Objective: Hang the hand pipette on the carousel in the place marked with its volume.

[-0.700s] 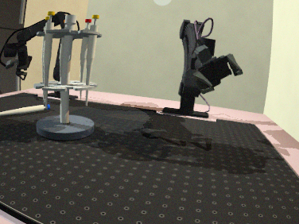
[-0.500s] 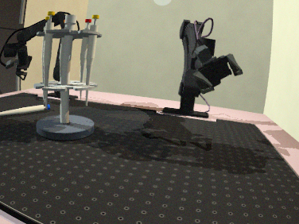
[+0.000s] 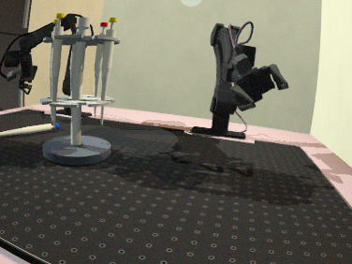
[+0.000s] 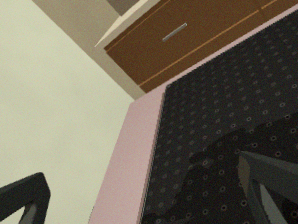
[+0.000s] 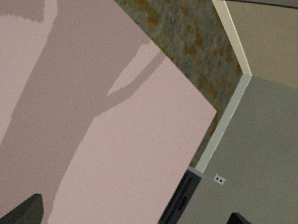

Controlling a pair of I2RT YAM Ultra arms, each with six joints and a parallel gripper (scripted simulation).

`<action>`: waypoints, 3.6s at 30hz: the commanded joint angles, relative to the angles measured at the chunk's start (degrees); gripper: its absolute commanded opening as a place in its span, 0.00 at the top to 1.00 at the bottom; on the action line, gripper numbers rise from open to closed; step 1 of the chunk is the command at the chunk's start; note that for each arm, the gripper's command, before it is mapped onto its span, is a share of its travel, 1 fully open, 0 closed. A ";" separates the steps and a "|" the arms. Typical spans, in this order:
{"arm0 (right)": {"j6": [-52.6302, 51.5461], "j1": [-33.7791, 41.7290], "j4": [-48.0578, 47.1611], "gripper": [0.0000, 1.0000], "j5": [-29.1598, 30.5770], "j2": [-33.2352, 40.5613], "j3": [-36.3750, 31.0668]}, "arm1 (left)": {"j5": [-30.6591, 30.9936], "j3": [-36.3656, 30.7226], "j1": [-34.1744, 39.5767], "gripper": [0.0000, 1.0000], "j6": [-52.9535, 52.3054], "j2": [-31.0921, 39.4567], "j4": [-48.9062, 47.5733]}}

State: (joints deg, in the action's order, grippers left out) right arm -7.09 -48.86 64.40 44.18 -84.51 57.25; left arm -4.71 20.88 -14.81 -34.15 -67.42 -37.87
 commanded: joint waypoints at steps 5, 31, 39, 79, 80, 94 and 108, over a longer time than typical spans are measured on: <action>5.80 -4.48 -3.08 0.00 0.61 -2.07 4.99 | 6.52 3.14 -6.34 0.00 -1.31 2.68 2.99; 19.69 -14.51 -7.22 0.00 -1.24 -9.44 17.97 | 24.55 10.83 -24.46 0.00 -3.93 1.05 9.70; 20.59 -14.92 -6.62 0.00 -1.40 -9.59 18.66 | 22.01 21.24 -26.87 0.00 2.66 4.30 27.06; 20.59 -14.93 -6.63 0.00 -1.41 -9.59 18.65 | 5.13 75.67 -24.08 0.00 32.59 6.18 120.00; 20.59 -14.93 -6.63 0.00 -1.41 -9.59 18.65 | 5.13 75.67 -24.08 0.00 32.59 6.18 120.00; 20.59 -14.93 -6.63 0.00 -1.41 -9.59 18.65 | 13.65 71.36 -20.25 0.00 22.35 3.29 119.79; 20.59 -14.93 -6.63 0.00 -1.41 -9.59 18.65 | 28.24 60.13 -18.98 0.00 3.12 -2.98 106.63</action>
State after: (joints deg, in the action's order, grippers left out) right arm 13.50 -63.35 58.04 42.52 -94.19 74.50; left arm 17.89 83.02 -34.59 -24.25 -68.99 73.91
